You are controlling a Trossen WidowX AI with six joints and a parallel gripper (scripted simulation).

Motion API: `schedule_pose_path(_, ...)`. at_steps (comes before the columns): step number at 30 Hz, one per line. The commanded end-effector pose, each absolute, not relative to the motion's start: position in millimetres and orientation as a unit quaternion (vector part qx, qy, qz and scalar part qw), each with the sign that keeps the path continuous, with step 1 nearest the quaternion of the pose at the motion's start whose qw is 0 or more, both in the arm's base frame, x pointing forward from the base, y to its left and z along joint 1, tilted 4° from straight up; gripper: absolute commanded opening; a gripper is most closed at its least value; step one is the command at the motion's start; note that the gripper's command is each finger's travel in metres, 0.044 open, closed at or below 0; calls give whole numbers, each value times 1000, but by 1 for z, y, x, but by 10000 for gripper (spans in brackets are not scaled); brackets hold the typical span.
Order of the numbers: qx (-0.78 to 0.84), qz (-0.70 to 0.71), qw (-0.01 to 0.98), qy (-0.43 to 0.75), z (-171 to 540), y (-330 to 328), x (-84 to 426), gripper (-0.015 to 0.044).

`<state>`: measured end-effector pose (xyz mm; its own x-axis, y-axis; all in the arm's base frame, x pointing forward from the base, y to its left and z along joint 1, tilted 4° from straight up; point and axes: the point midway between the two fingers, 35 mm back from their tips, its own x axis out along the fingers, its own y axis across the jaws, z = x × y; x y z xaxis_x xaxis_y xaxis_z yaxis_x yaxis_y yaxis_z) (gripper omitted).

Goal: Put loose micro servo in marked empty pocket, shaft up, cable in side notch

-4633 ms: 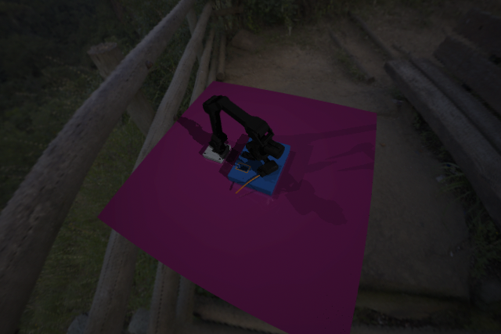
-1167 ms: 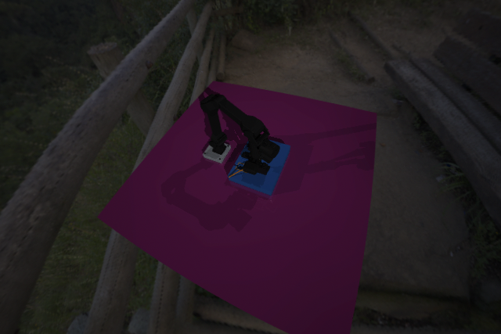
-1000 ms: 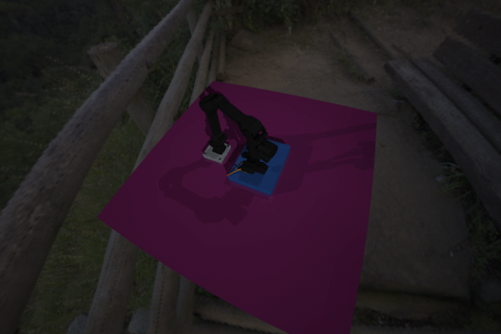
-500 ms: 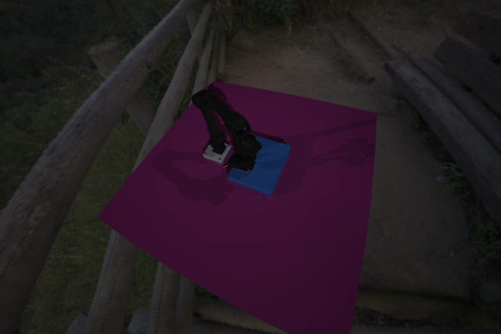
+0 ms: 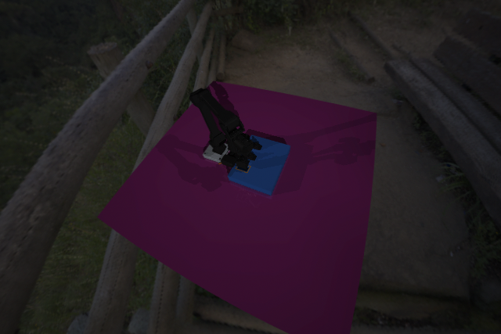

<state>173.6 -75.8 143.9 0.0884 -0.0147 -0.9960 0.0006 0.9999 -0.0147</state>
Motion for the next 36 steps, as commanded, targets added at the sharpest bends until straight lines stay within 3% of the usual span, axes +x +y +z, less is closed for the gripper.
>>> schedule_pose_path(1, -6, -2, 739, 674, 138, -75, 174, 0)
schedule_pose_path(36, -6, -2, 739, 674, 114, -76, 176, 0)
